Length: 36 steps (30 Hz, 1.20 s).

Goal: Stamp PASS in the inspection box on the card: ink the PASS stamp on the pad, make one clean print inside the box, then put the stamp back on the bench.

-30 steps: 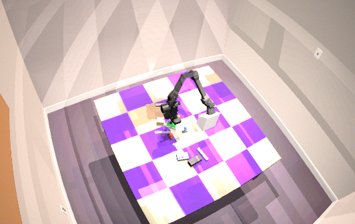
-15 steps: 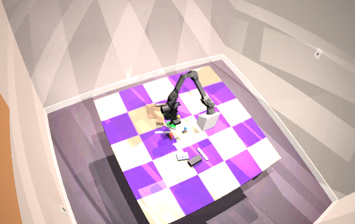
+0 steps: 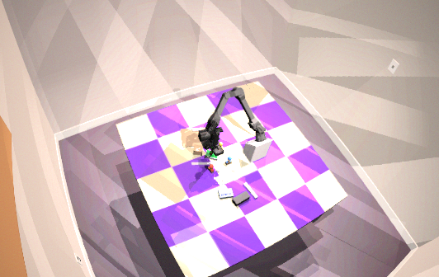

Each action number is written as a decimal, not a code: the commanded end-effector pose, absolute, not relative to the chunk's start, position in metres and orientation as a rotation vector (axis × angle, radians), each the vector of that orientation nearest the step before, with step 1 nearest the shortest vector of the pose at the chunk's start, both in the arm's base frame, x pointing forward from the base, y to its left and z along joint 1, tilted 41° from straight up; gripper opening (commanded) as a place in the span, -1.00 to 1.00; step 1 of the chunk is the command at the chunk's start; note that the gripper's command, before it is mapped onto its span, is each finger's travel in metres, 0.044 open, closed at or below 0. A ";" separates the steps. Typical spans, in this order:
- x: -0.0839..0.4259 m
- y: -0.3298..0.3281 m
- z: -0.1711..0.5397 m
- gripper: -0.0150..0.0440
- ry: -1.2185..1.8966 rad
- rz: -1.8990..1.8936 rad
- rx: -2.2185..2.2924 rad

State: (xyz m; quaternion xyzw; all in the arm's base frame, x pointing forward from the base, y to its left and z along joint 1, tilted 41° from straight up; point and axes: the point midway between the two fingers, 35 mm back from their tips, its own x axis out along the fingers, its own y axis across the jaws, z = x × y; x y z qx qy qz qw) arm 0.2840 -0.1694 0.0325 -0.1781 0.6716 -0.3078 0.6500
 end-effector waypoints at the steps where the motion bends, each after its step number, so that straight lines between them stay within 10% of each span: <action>1: 0.281 -0.171 0.029 -0.49 1.534 -0.698 -0.414; 36: 0.279 -0.181 0.018 -0.49 1.529 -0.708 -0.409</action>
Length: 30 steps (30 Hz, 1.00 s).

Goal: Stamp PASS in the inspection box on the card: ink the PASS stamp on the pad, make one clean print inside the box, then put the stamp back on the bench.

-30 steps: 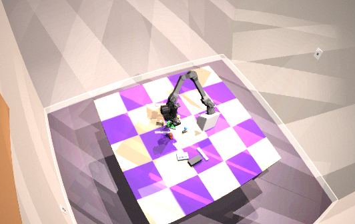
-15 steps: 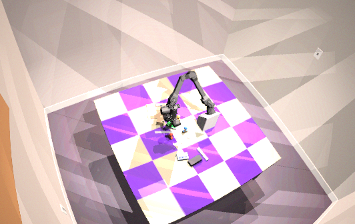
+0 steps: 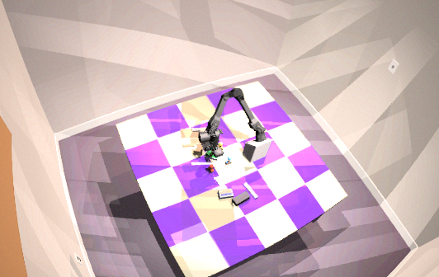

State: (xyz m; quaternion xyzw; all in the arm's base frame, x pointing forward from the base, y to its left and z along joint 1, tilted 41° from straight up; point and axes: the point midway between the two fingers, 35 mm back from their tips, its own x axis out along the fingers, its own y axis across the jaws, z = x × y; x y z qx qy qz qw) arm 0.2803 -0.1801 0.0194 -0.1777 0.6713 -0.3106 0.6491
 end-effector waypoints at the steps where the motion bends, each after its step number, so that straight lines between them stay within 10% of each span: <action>1: 0.279 -0.181 0.018 -0.49 1.529 -0.708 -0.409; 30: 0.279 -0.183 0.016 -0.49 1.529 -0.708 -0.409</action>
